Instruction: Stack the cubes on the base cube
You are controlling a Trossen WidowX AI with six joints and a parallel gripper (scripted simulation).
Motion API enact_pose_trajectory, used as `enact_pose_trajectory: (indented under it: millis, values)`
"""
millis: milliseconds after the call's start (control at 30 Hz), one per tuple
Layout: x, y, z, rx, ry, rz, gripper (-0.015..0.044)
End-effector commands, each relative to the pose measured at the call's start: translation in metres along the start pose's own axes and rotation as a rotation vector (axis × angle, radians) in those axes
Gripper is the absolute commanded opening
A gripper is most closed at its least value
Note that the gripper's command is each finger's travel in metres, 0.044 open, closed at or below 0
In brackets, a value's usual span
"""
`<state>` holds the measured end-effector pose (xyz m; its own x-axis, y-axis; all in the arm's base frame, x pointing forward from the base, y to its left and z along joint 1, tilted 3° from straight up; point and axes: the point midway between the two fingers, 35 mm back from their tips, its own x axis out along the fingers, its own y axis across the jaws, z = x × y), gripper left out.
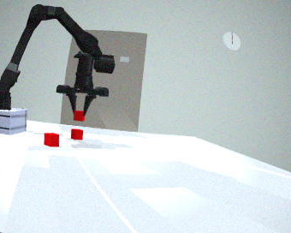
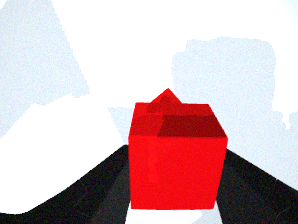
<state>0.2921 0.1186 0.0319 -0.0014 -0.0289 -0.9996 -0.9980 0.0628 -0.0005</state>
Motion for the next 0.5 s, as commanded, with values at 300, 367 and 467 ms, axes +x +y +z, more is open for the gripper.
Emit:
enact_pose_trajectory:
  millis: [300, 367, 467]
  values:
    - [0.021, -0.002, 0.002, -0.009, -0.005, -0.002, 0.0105]
    - [0.025, -0.001, 0.002, -0.010, -0.005, -0.002, 0.0105]
    - [0.027, -0.001, 0.002, -0.010, -0.005, -0.002, 0.0105]
